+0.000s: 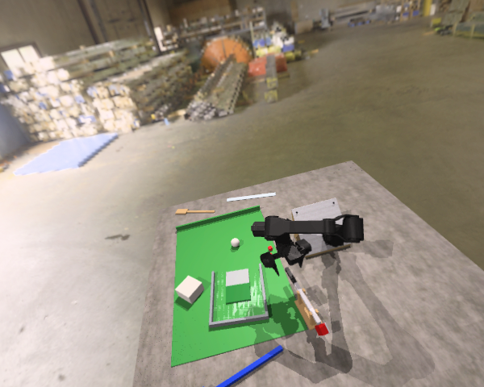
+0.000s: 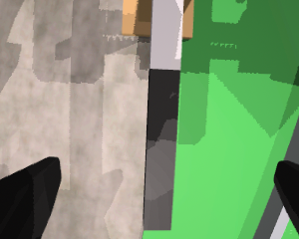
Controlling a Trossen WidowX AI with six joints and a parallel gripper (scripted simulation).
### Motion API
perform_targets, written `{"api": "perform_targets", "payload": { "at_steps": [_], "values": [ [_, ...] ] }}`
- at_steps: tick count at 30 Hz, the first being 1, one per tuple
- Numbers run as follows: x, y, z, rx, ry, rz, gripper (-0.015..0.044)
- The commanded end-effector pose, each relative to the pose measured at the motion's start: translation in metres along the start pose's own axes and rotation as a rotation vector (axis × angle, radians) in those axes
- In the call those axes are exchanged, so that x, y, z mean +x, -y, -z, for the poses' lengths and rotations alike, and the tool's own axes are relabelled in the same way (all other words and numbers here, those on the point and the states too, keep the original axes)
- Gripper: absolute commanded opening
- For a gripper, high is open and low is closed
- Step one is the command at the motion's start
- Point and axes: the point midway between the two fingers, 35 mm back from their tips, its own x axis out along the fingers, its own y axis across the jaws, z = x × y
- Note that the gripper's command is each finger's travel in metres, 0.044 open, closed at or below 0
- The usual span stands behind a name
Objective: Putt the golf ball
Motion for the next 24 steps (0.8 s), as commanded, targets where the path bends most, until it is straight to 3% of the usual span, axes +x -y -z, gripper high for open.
{"api": "perform_targets", "payload": {
  "at_steps": [1, 24],
  "values": [
    [0.012, -0.002, 0.003, 0.014, 0.013, -0.013, 0.0440],
    [0.051, -0.002, 0.013, 0.013, 0.014, -0.012, 0.0440]
  ]
}}
